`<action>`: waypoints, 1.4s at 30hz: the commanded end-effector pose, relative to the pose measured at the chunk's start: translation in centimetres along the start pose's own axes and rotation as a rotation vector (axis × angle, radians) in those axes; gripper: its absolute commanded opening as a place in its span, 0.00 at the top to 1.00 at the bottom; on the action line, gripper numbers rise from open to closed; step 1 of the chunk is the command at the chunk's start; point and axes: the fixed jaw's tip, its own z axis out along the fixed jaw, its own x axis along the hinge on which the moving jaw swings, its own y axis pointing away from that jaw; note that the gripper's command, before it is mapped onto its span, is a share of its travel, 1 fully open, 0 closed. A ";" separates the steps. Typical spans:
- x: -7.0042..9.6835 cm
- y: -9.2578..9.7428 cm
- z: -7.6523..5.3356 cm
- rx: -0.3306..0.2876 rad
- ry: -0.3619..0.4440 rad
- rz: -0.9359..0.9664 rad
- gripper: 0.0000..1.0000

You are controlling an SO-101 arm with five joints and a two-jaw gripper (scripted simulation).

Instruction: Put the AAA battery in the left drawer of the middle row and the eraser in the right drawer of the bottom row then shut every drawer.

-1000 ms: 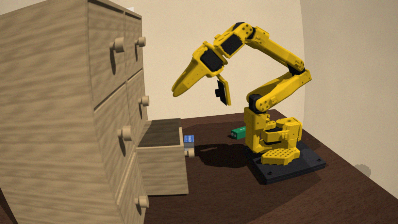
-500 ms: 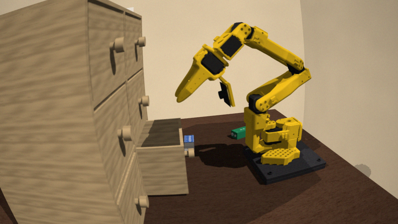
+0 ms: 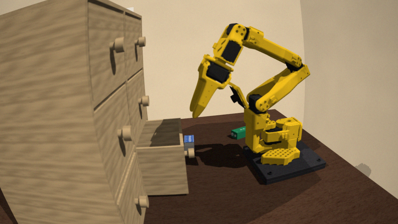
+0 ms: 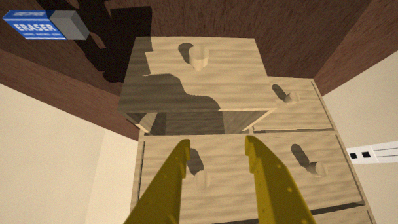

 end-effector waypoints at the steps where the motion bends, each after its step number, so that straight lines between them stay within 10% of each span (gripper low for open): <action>1: -0.3 0.0 0.1 0.001 -0.018 0.080 0.79; 42: -0.8 0.1 0.1 -0.022 -0.009 1.010 0.79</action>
